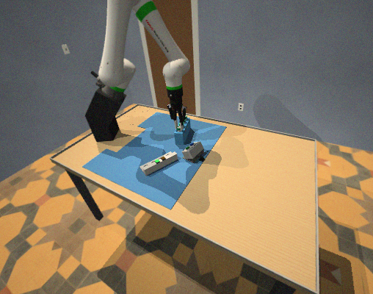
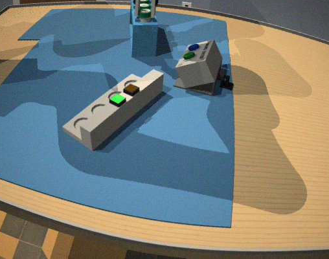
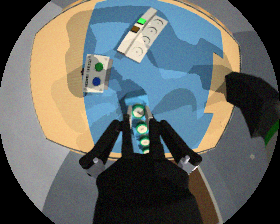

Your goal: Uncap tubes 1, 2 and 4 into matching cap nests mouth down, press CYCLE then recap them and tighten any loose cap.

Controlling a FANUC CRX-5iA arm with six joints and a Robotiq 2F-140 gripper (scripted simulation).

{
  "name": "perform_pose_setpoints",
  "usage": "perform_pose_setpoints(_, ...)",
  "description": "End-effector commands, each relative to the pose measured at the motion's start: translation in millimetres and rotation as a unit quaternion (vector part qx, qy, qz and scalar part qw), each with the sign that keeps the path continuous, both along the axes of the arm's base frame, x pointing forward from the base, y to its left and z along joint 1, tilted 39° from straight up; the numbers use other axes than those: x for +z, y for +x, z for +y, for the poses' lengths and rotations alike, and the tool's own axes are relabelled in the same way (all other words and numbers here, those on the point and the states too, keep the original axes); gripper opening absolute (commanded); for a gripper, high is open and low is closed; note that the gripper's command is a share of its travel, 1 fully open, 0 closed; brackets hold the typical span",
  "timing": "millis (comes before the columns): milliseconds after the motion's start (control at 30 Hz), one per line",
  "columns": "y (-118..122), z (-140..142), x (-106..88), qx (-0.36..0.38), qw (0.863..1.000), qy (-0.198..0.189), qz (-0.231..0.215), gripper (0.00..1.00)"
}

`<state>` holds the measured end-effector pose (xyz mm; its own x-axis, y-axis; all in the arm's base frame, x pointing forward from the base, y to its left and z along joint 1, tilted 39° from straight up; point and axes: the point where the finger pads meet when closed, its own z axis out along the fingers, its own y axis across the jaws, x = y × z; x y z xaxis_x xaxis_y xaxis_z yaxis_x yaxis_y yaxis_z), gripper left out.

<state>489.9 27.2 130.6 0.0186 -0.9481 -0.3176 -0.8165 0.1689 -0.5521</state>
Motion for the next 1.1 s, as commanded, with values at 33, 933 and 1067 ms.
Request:
perform_pose_setpoints(33,0.5,0.3,0.2,-0.064,0.997,0.032,0.019,0.00)
perform_pose_setpoints(933,-0.1,0.0,1.0,0.068,0.995,-0.066,-0.025,0.35)
perform_pose_setpoints(1067,-0.1,0.0,1.0,0.099,0.990,-0.089,-0.035,0.35)
